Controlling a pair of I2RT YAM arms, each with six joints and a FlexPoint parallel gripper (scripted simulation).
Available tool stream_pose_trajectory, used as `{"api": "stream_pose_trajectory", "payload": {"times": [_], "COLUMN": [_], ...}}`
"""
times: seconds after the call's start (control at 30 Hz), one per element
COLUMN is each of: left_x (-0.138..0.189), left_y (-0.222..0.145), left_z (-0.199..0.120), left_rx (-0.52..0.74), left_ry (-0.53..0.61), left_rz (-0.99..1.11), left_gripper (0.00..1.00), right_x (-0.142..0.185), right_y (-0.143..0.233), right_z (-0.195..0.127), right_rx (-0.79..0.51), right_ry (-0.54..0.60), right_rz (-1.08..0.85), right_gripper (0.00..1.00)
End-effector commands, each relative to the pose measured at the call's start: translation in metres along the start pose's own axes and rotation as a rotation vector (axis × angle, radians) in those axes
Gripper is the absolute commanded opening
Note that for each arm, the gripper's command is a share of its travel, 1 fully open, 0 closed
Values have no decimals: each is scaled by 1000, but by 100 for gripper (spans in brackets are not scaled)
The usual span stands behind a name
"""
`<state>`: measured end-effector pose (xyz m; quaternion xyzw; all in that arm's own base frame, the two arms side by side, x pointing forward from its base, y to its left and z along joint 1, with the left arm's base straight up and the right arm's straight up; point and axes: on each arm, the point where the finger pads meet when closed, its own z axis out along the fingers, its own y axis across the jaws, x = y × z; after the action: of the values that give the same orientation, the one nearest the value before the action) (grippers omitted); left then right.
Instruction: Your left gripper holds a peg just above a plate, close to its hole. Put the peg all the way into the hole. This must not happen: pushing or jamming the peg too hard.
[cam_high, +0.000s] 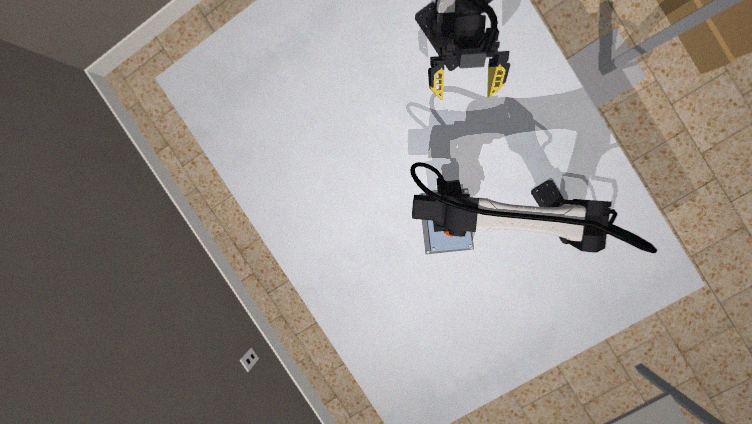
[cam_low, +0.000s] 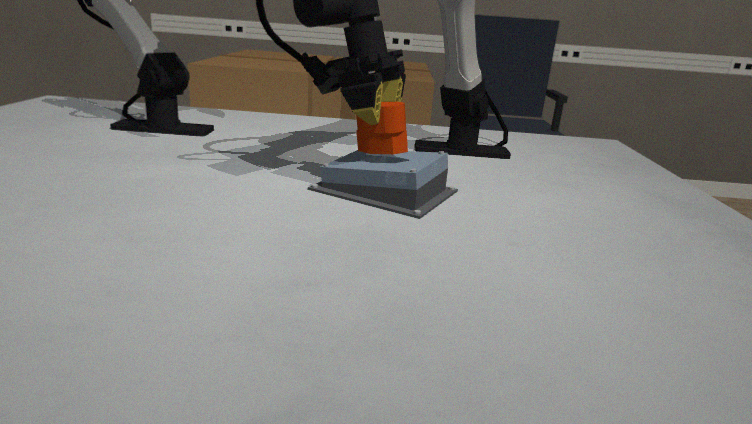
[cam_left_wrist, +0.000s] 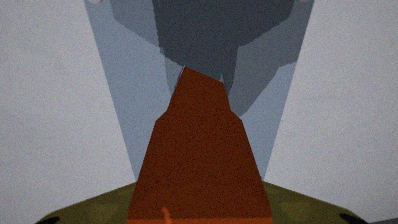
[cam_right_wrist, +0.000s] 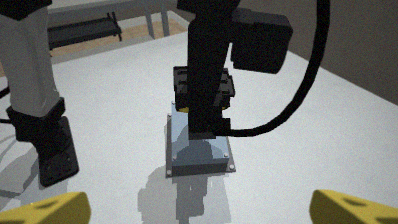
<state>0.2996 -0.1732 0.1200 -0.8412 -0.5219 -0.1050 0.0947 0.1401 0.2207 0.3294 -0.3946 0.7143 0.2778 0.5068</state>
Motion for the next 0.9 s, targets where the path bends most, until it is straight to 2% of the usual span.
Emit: {"api": "stream_pose_trajectory", "payload": {"times": [0.0,0.5,0.87], "left_x": [4,3,2], "left_y": [8,3,3], "left_z": [-6,-13,-3], "left_rx": [-39,-72,-48], "left_ry": [15,14,0], "left_rz": [-10,-12,-5], "left_gripper": [34,34,34], "right_x": [8,8,8], "right_y": [0,0,0], "right_z": [1,1,1], "right_rx": [1,1,1], "right_ry": [23,23,23], "right_rz": [7,7,7], "right_gripper": [100,100,100]}}
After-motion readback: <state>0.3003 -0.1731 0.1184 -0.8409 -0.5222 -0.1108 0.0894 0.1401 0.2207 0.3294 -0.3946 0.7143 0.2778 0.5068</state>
